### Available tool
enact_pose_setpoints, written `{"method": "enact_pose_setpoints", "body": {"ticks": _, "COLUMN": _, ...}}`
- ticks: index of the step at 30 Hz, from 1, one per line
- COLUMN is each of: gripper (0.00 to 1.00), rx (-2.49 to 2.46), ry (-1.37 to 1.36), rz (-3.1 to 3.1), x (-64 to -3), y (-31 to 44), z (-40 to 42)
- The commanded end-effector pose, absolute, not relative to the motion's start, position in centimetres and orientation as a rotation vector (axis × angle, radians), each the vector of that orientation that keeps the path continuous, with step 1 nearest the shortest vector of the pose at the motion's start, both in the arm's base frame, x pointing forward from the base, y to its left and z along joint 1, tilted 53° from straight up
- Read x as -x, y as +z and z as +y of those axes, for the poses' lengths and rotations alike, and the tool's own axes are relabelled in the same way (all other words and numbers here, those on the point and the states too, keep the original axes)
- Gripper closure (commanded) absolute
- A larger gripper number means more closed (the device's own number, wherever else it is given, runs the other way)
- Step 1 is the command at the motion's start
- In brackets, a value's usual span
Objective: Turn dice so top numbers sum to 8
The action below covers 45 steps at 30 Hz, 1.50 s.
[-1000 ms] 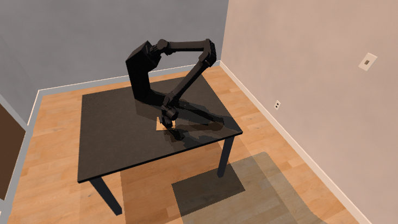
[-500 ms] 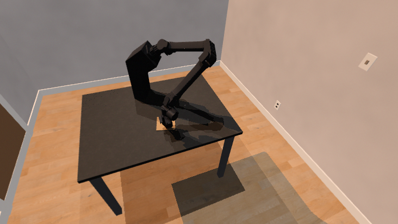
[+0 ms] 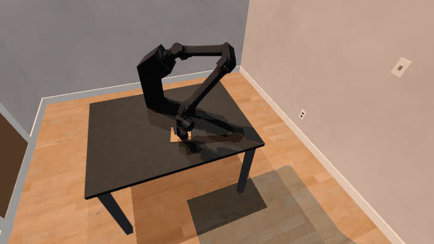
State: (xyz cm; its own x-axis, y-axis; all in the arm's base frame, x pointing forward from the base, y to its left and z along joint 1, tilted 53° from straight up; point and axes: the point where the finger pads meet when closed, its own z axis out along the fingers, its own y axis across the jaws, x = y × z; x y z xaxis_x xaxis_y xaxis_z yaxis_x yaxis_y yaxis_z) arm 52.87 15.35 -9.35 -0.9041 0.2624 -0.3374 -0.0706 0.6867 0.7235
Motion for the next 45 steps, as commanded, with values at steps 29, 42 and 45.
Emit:
{"method": "enact_pose_setpoints", "body": {"ticks": 29, "gripper": 0.66, "rx": -0.131, "ry": 1.095, "rz": 2.482, "x": -52.9, "y": -9.4, "z": 16.4}}
{"method": "enact_pose_setpoints", "body": {"ticks": 42, "gripper": 0.66, "rx": -0.112, "ry": 1.095, "rz": 2.486, "x": -52.0, "y": -8.4, "z": 16.0}}
{"method": "enact_pose_setpoints", "body": {"ticks": 45, "gripper": 0.66, "rx": -0.157, "ry": 1.079, "rz": 2.473, "x": -52.1, "y": -7.8, "z": 13.4}}
